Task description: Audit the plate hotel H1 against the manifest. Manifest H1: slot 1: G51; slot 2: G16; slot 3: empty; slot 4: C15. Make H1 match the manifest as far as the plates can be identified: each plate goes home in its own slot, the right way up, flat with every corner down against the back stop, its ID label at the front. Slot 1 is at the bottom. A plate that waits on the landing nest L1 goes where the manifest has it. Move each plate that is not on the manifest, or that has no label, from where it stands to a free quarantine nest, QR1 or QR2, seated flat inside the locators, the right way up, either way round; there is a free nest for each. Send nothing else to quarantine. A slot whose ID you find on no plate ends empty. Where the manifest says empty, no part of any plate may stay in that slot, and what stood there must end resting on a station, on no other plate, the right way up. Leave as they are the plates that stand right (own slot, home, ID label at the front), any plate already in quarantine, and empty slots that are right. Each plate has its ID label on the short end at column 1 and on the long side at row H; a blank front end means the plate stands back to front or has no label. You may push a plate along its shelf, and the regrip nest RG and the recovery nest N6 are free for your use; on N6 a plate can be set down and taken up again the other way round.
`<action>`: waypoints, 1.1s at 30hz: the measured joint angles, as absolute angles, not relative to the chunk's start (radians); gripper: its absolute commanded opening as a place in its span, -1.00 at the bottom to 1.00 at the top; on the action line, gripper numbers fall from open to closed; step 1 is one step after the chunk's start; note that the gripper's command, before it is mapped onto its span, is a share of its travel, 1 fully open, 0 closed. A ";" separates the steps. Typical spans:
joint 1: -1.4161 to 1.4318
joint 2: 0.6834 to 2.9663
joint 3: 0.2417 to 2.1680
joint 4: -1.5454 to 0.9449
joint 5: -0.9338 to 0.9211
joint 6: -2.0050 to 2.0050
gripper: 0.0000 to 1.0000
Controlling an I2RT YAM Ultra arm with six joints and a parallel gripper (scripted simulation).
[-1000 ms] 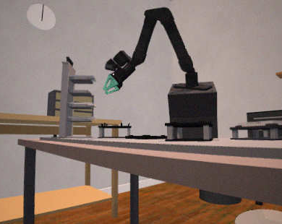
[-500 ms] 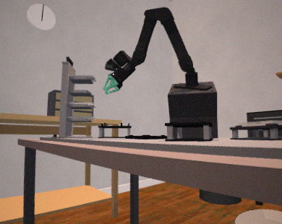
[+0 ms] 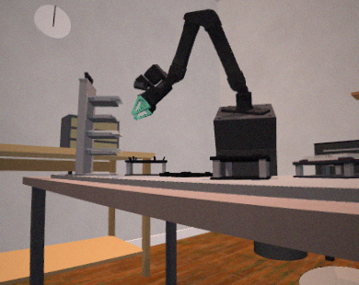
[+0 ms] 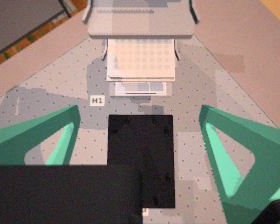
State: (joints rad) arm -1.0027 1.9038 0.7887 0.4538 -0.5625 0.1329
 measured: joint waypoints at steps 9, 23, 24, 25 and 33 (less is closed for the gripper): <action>-1.003 1.904 0.789 0.454 -0.562 0.133 1.00; -1.003 1.898 0.754 0.456 -0.564 0.130 1.00; -1.003 1.898 0.754 0.459 -0.564 0.130 1.00; -1.003 1.894 0.749 0.462 -0.564 0.129 1.00; -1.014 1.868 0.694 0.471 -0.573 0.121 1.00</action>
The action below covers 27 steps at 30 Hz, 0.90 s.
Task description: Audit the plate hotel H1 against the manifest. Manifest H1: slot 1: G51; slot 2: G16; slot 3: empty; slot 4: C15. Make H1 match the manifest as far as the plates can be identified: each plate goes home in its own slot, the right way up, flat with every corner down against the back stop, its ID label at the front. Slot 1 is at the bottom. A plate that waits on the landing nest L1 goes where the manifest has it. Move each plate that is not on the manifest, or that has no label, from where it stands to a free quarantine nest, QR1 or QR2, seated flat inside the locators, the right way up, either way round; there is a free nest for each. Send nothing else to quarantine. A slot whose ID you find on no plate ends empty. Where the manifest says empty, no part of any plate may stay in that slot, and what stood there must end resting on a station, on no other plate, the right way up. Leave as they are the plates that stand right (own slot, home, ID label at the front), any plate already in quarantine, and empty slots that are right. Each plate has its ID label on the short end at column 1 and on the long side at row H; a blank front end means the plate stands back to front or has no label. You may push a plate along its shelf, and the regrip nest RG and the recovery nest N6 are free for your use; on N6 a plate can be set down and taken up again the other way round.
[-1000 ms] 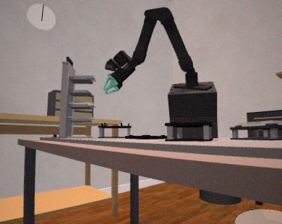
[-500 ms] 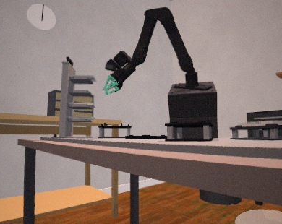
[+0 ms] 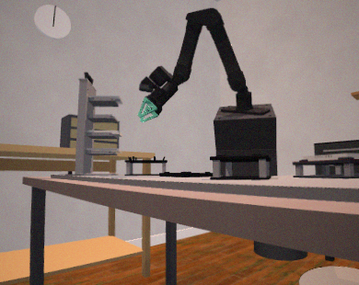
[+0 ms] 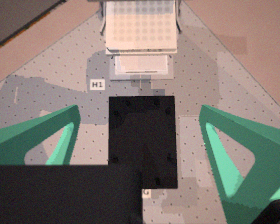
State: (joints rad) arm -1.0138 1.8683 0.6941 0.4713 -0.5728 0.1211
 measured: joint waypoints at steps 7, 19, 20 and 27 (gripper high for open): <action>-1.024 1.850 0.668 0.481 -0.580 0.115 1.00; -1.026 1.844 0.668 0.488 -0.581 0.113 1.00; -1.026 1.844 0.668 0.488 -0.581 0.113 1.00; -1.026 1.843 0.668 0.488 -0.581 0.113 1.00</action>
State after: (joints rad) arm -1.0256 1.8431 0.6682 0.4877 -0.5808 0.1131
